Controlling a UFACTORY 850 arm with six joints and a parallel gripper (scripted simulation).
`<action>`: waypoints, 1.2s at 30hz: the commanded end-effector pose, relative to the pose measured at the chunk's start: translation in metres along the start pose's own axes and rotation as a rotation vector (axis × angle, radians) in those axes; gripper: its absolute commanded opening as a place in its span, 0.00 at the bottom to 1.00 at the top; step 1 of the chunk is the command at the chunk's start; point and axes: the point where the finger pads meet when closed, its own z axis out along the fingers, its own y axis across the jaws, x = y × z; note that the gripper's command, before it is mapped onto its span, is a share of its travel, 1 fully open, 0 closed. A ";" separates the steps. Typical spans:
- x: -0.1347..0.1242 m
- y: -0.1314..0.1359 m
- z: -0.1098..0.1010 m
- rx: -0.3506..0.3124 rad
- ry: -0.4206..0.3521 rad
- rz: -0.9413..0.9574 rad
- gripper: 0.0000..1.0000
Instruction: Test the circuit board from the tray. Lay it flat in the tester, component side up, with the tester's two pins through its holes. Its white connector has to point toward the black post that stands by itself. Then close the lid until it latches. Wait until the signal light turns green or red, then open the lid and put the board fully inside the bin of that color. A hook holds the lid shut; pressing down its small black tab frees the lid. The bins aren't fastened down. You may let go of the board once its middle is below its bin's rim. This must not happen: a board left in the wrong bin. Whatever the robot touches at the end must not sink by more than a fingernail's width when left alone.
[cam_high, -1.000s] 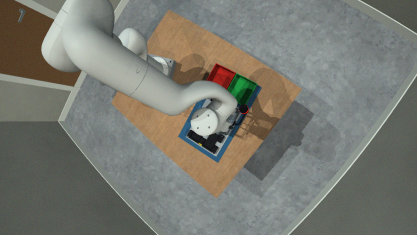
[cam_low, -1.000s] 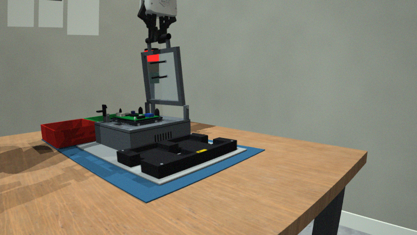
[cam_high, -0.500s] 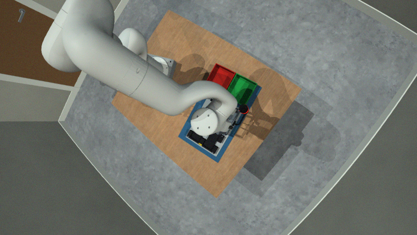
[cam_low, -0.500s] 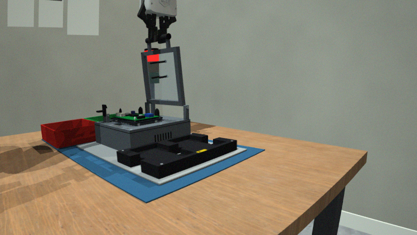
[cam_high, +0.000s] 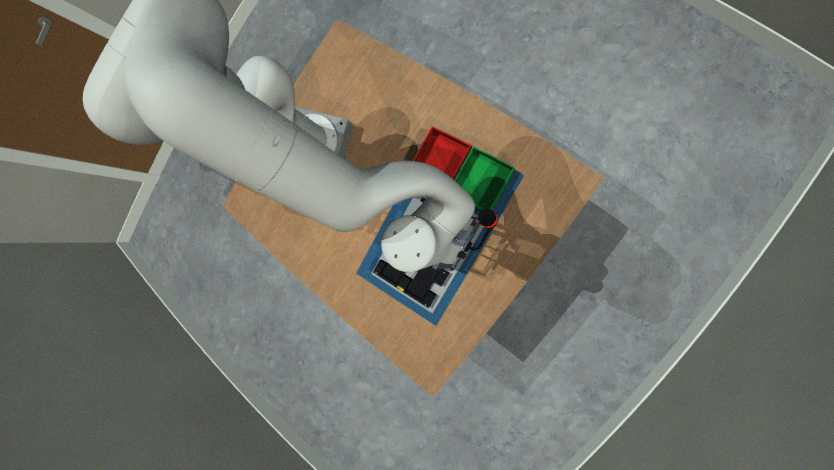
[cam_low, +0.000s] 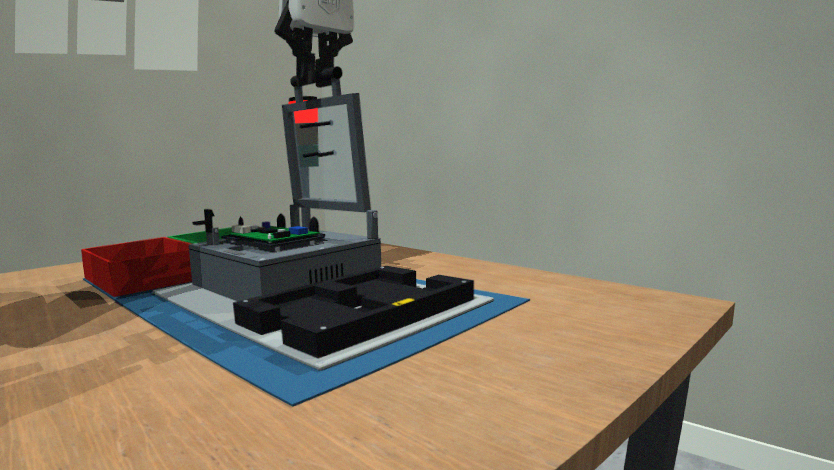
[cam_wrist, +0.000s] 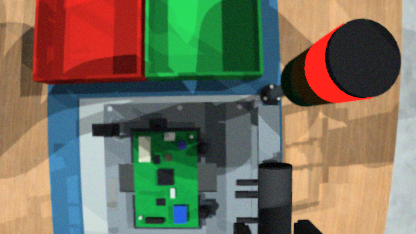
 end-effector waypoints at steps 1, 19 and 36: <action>0.000 0.001 -0.001 -0.002 0.000 0.000 0.28; 0.000 0.001 0.002 -0.002 0.000 0.000 0.28; 0.000 0.001 0.002 -0.002 0.000 0.000 0.00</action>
